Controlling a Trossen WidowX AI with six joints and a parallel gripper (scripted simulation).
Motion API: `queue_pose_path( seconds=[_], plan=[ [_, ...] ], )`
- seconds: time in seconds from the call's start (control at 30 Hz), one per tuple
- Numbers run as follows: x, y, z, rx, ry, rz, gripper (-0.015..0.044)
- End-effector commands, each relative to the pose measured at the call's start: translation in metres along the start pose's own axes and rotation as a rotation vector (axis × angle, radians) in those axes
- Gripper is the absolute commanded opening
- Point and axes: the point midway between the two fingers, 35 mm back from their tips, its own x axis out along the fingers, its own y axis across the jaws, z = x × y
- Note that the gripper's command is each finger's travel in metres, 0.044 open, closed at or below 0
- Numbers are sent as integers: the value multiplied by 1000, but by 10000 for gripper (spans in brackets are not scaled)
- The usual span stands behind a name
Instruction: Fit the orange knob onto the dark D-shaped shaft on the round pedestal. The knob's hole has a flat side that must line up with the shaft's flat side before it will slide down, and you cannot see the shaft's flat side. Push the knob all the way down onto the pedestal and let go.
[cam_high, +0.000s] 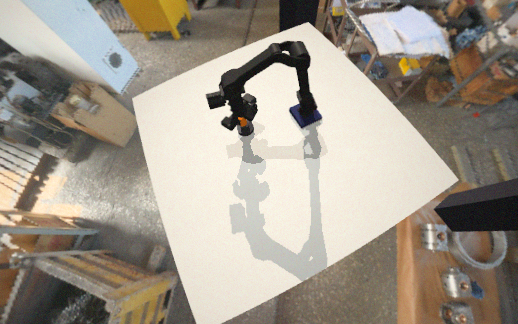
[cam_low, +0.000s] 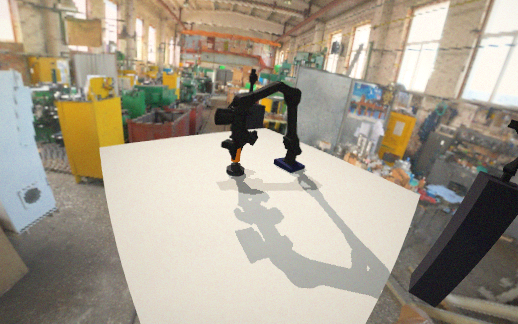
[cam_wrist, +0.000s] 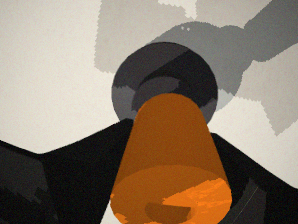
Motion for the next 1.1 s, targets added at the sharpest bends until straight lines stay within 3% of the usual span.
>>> queue_pose_path(
  seconds=[0.0, 0.17, 1.07],
  plan=[
    [-4, -1, -1, -51, 9, -4, 0],
    [-5, 2, 1, -206, 9, -3, 0],
    [1, 4, 2, -206, 9, -3, 0]
  ],
)
